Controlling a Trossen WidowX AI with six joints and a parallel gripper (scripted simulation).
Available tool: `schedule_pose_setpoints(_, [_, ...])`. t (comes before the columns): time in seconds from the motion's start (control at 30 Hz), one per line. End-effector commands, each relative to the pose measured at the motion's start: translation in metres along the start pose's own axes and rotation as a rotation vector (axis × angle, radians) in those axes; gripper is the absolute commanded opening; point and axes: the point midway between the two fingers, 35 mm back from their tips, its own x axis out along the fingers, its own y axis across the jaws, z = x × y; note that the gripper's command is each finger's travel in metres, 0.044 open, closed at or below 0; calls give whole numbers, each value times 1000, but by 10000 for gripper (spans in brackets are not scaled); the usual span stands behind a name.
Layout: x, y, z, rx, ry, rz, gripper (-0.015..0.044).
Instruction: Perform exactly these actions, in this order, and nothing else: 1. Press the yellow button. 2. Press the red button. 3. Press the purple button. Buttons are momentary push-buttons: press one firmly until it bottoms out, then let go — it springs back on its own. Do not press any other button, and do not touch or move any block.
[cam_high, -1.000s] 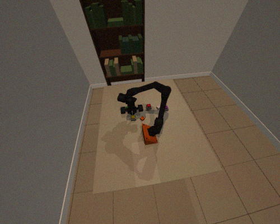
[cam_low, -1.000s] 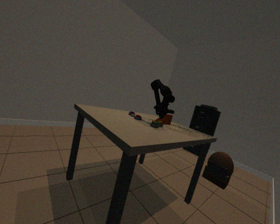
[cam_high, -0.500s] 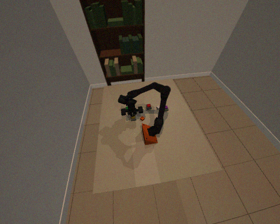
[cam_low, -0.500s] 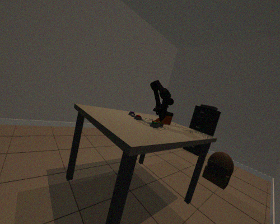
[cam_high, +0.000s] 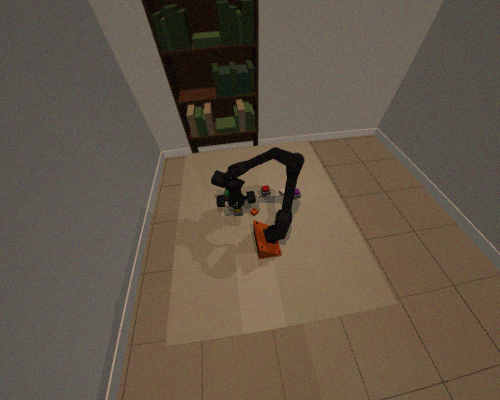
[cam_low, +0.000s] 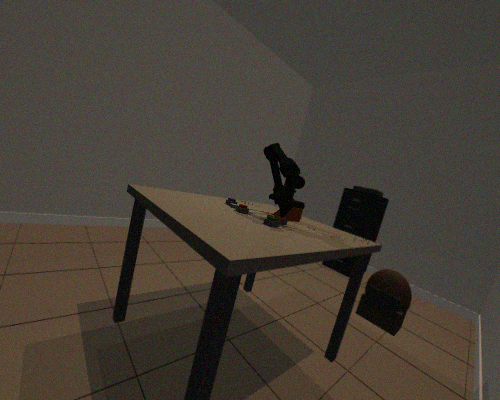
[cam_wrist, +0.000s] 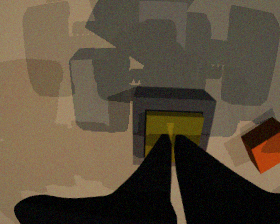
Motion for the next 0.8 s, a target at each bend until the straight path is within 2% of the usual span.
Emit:
schedule_pose_setpoints(0.0, [1, -1, 0, -5, -2, -4, 20])
schedule_pose_setpoints(0.2, [1, -1, 0, -5, -2, -4, 20])
schedule_pose_setpoints(0.33, [-30, 0, 0, -5, -1, -3, 20])
schedule_pose_setpoints(0.5, [-35, 0, 0, -5, -1, -3, 20])
schedule_pose_setpoints(0.67, [-87, 1, 0, -6, 0, -2, 20])
schedule_pose_setpoints(0.77, [-95, 0, 0, -6, 0, -2, 20])
